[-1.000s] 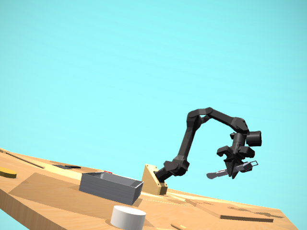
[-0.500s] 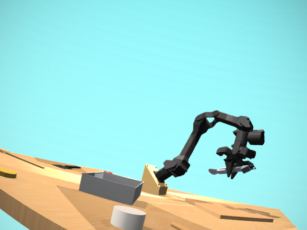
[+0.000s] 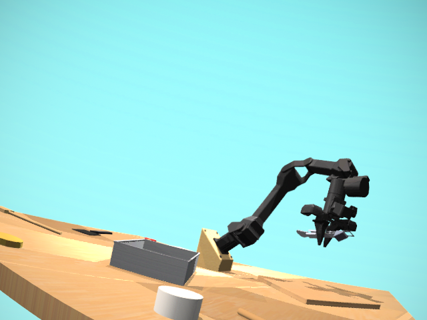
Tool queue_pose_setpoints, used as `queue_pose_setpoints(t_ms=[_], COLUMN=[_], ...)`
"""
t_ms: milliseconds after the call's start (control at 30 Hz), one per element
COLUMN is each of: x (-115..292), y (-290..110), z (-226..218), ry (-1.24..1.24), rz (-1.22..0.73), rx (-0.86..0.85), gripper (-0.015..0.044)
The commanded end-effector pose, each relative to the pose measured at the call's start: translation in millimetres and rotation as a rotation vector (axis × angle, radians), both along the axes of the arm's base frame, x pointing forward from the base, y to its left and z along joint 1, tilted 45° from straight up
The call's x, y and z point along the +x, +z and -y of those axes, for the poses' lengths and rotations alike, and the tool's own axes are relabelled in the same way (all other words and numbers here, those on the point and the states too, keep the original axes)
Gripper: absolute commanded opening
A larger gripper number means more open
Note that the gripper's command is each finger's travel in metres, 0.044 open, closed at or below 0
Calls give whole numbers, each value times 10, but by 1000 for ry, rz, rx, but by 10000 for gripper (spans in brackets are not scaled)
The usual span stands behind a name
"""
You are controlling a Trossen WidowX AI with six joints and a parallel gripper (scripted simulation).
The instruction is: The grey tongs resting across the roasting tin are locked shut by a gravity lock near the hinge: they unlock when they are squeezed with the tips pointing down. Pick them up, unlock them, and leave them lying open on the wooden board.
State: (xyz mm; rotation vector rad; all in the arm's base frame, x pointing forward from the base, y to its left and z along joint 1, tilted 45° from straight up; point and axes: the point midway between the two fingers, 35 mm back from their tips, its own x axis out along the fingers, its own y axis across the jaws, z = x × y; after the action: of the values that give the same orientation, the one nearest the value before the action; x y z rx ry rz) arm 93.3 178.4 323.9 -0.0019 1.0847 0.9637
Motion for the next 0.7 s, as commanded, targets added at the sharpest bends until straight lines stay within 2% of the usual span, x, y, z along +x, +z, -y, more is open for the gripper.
queue_pose_setpoints(t_ms=[0,300,667], x=[8,48,57], y=[61,162,147], z=[0,-1,-18], ry=[10,14,14], rz=[-44,-144,-146], rx=[21,71,71], gripper=[-150,-150,-150])
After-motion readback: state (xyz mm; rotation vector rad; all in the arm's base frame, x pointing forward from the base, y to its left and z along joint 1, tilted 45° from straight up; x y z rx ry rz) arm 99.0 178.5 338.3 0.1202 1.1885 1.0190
